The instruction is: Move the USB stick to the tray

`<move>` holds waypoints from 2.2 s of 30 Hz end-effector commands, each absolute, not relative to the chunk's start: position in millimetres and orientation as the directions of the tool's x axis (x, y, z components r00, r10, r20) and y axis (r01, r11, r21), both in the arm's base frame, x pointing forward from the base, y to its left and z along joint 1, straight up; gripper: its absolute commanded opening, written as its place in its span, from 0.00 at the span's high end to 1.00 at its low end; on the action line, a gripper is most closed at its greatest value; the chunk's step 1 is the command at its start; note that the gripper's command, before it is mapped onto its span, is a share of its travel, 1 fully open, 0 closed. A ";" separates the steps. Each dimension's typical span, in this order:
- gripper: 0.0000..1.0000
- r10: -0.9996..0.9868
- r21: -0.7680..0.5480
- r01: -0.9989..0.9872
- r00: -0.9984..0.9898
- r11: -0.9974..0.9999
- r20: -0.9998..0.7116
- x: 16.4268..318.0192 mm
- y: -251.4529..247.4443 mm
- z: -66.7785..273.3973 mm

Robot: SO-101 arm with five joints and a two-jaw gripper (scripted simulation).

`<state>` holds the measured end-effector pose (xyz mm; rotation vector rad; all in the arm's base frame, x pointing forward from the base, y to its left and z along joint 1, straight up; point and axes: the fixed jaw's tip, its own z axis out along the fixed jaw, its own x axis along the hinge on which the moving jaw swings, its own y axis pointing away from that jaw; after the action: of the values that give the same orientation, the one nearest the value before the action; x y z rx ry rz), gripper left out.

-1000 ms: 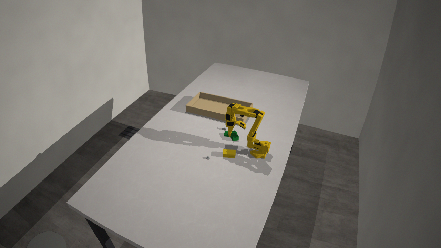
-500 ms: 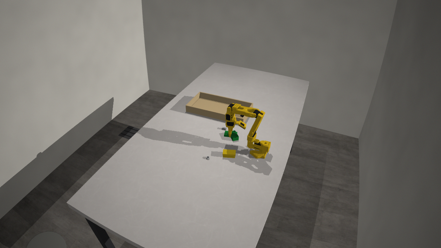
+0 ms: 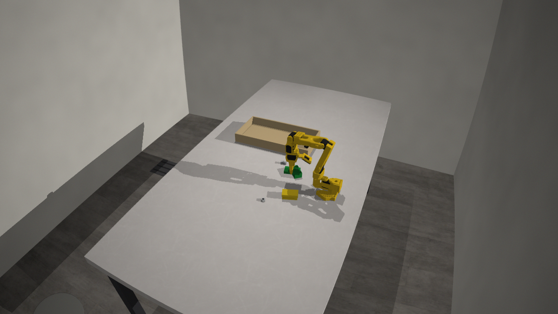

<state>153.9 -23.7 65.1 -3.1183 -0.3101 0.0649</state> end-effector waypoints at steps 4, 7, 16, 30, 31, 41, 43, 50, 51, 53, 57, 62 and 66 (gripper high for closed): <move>0.79 0.211 0.000 0.211 0.977 -0.977 0.000 157.6 -22.7 69.3; 0.79 0.211 0.000 0.211 0.977 -0.977 0.000 157.6 -22.7 69.3; 0.79 0.211 0.000 0.211 0.977 -0.977 0.000 157.6 -22.7 69.3; 0.79 0.211 0.000 0.211 0.977 -0.977 0.000 162.5 -54.5 69.8; 0.79 0.211 0.000 0.211 0.977 -0.977 0.000 162.5 -54.5 69.8; 0.79 0.211 0.000 0.211 0.977 -0.977 0.000 161.2 -84.5 69.4; 0.79 0.211 0.000 0.211 0.977 -0.977 0.000 160.8 -87.2 69.3; 0.79 0.211 0.000 0.211 0.977 -0.977 0.000 160.6 -88.6 69.3; 0.79 0.211 0.000 0.211 0.977 -0.977 0.000 160.6 -88.6 69.3; 0.79 0.211 0.000 0.211 0.977 -0.977 0.000 160.6 -88.6 69.3; 0.79 0.211 0.000 0.211 0.977 -0.977 0.000 160.6 -88.6 69.3; 0.79 0.211 0.000 0.211 0.977 -0.977 0.000 160.6 -88.6 69.3; 0.79 0.211 0.000 0.211 0.977 -0.977 0.000 160.6 -88.6 69.3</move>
<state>156.0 -84.7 64.4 -3.1041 -0.3261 0.0524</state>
